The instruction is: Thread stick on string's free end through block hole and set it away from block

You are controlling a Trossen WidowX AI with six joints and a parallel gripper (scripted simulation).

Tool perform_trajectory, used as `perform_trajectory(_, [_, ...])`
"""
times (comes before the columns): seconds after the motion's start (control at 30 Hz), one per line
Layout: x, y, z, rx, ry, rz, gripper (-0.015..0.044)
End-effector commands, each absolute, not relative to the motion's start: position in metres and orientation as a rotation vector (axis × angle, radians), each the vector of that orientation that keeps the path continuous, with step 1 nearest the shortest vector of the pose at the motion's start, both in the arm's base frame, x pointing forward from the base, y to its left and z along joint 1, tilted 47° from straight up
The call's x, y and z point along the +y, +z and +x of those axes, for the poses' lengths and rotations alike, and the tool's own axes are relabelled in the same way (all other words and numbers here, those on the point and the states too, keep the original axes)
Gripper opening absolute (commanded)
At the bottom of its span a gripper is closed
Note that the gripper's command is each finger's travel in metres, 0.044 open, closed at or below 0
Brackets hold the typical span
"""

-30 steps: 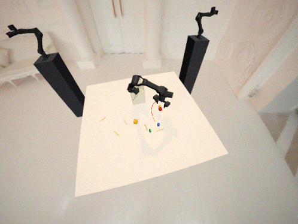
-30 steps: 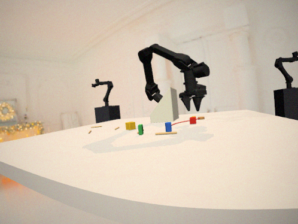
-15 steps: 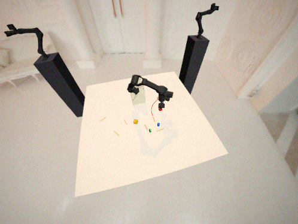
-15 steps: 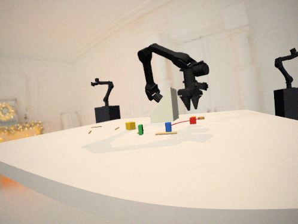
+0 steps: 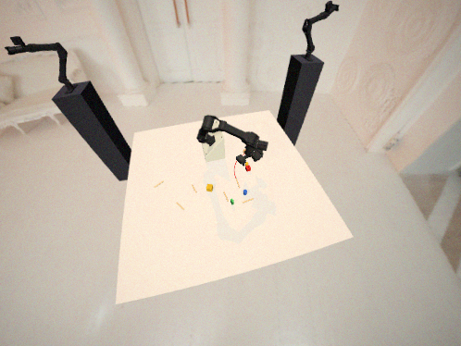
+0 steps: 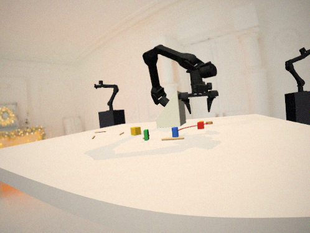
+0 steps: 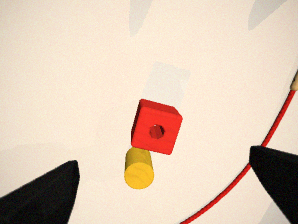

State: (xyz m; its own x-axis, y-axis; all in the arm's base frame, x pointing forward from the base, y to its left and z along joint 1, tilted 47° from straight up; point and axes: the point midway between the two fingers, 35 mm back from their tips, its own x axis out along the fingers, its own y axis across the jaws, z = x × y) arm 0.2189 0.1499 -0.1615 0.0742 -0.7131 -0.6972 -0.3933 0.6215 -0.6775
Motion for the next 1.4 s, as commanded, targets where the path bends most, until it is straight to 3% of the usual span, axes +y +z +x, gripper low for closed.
perform_trajectory(0.0, [0.152,-0.158,0.220,1.444,-0.540,-0.698,0.0440])
perform_trajectory(0.27, [0.152,-0.158,0.220,1.444,-0.540,-0.698,0.0440])
perform_trajectory(0.53, [0.152,-0.158,0.220,1.444,-0.540,-0.698,0.0241])
perform_trajectory(1.37, [0.134,-0.177,0.223,1.443,-0.540,-0.699,0.0241])
